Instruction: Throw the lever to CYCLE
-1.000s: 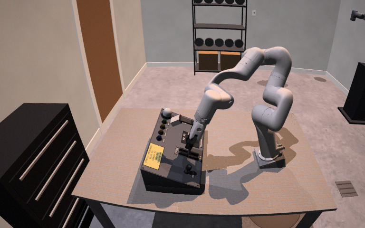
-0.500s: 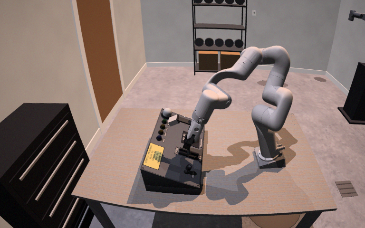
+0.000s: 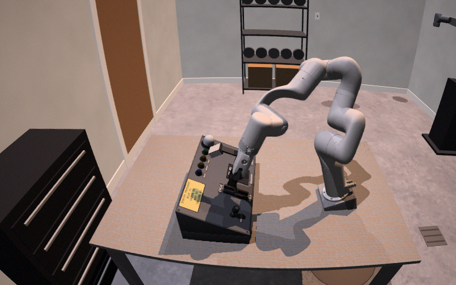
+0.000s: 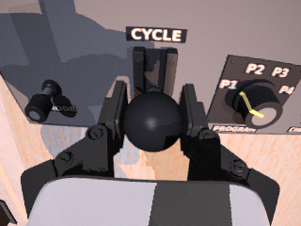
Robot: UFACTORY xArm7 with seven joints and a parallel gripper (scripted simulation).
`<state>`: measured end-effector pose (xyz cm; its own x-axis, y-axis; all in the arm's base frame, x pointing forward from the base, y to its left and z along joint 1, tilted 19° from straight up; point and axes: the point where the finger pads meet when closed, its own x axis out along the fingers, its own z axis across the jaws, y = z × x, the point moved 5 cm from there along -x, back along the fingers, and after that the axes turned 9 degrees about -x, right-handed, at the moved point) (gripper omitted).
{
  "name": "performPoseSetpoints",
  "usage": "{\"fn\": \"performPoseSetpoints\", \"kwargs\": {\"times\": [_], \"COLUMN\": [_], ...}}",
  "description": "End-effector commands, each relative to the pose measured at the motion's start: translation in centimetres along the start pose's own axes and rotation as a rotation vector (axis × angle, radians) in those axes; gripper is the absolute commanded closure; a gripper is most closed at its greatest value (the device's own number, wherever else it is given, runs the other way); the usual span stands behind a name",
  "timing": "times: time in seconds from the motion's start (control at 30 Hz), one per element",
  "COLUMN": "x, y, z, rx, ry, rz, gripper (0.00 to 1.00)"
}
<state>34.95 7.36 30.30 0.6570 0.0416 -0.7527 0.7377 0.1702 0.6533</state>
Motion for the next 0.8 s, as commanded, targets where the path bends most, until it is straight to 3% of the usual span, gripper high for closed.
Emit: {"fn": "performPoseSetpoints", "kwargs": {"times": [0.0, 0.63, 0.67, 0.77], "x": [-0.04, -0.03, -0.03, -0.03], "y": [0.15, 0.17, 0.17, 0.17], "z": [0.01, 0.02, 0.02, 0.02], "rx": [0.000, 0.000, 0.000, 0.000], "ry": [0.000, 0.000, 0.000, 0.000], "rz": [0.003, 0.003, 0.003, 0.003], "gripper": [1.00, 1.00, 0.24, 0.24]}}
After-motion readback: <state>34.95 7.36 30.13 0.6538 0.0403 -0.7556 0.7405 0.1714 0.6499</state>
